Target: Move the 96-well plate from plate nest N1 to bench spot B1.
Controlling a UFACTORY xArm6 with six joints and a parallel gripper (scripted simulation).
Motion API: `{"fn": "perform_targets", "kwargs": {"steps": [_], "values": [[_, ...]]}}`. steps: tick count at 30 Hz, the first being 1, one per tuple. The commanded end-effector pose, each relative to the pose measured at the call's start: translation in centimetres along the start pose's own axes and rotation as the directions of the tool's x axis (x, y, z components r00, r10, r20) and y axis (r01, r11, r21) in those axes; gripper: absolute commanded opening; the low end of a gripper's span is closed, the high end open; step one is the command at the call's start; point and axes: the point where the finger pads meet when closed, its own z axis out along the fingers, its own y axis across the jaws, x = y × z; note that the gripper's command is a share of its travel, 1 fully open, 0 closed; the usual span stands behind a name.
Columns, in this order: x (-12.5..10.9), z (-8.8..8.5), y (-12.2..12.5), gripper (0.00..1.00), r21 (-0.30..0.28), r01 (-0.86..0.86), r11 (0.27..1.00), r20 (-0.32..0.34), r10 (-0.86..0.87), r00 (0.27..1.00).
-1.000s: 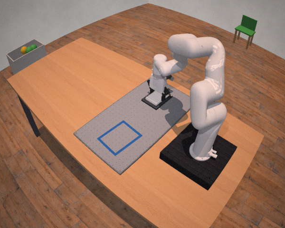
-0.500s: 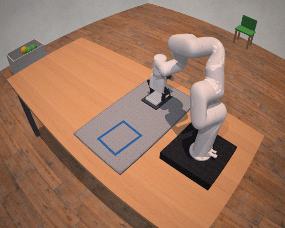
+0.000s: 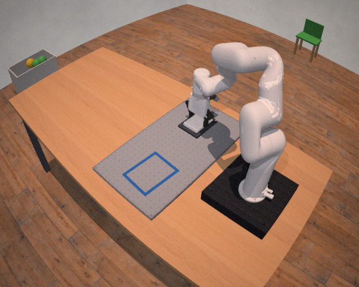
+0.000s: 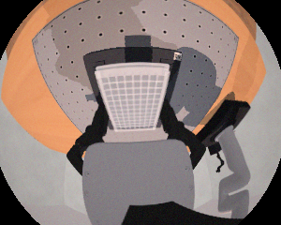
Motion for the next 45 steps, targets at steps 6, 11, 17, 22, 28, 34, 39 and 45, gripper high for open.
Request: {"fn": "perform_targets", "kwargs": {"steps": [6, 11, 17, 22, 28, 34, 39, 45], "values": [[0.1, -0.4, -0.2, 0.00, 0.004, 0.000, 1.000, -0.002, 0.000, 1.000], [0.1, -0.6, -0.2, 0.00, 0.004, 0.000, 1.000, -0.002, 0.000, 1.000], [0.1, -1.0, -0.2, 0.00, 0.004, 0.000, 1.000, -0.002, 0.000, 1.000], [0.1, -1.3, -0.2, 0.00, 0.004, 0.000, 1.000, -0.002, 0.000, 1.000], [0.1, -1.6, -0.2, 0.00, 0.004, 0.000, 1.000, -0.002, 0.000, 1.000], [0.1, -2.0, -0.2, 0.00, 0.004, 0.000, 1.000, -0.002, 0.000, 1.000], [0.1, -2.2, -0.2, 0.00, 0.004, 0.000, 1.000, -0.002, 0.000, 1.000], [0.1, -2.3, -0.2, 0.00, 0.004, 0.000, 1.000, -0.002, 0.000, 1.000]]}}
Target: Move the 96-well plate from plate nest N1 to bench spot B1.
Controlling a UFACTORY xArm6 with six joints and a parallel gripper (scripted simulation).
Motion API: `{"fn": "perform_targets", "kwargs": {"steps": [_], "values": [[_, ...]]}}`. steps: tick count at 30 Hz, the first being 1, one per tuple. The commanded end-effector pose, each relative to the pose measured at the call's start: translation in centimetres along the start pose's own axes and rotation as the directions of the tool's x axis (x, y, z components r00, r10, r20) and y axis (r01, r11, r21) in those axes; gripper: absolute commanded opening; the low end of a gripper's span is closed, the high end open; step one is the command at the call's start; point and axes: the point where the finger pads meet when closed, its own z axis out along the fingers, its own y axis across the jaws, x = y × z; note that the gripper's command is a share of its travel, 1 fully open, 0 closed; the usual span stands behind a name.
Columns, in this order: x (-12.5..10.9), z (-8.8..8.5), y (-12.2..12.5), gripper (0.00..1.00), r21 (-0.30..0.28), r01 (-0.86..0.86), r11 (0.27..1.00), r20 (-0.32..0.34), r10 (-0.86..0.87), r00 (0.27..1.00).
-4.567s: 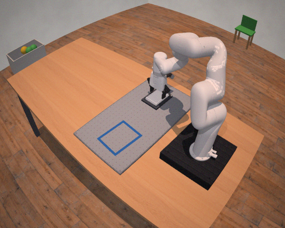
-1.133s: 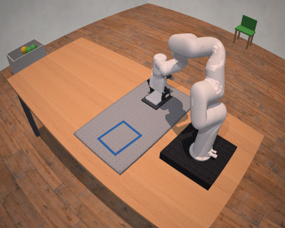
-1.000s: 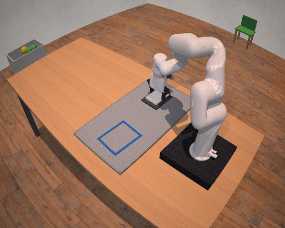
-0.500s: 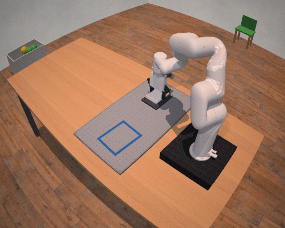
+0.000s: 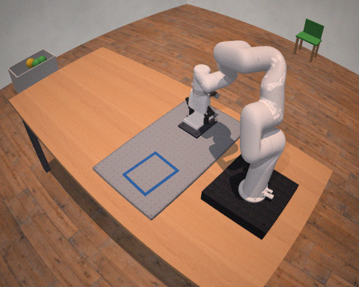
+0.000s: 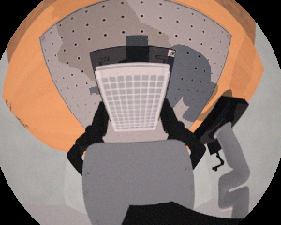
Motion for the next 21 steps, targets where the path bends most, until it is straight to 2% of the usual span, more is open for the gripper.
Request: {"fn": "perform_targets", "kwargs": {"steps": [1, 21], "values": [[0.1, -0.5, -0.2, 0.00, 0.004, 0.000, 1.000, -0.002, 0.000, 1.000], [0.1, -3.5, -0.2, 0.00, 0.004, 0.000, 1.000, -0.002, 0.000, 1.000]]}}
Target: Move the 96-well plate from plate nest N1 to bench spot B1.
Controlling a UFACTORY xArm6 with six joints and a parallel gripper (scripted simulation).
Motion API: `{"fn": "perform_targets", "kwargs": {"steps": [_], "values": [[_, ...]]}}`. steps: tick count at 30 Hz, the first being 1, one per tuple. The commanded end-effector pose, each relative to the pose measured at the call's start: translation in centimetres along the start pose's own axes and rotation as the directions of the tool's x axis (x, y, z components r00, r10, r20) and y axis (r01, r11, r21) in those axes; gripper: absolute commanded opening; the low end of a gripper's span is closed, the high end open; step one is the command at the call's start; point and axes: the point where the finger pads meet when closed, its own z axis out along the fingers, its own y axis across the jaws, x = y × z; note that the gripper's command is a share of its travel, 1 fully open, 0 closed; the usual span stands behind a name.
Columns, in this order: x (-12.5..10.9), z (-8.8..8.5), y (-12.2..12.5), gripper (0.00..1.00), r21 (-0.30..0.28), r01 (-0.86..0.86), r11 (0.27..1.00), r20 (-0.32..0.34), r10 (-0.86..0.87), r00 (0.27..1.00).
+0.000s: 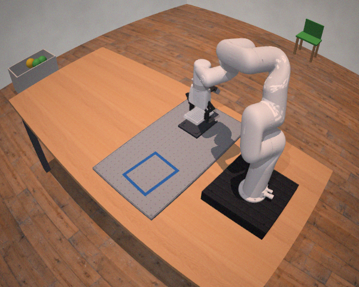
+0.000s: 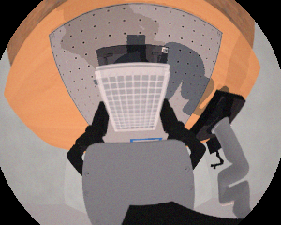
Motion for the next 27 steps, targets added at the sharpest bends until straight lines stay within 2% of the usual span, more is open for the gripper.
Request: {"fn": "perform_targets", "kwargs": {"steps": [1, 18, 27], "values": [[0.1, -0.8, -0.2, 0.00, 0.005, 0.000, 1.000, -0.002, 0.000, 1.000], [0.1, -3.3, -0.2, 0.00, 0.005, 0.000, 1.000, -0.002, 0.000, 1.000], [0.1, -3.4, -0.2, 0.00, 0.005, 0.000, 1.000, -0.002, 0.000, 1.000]]}}
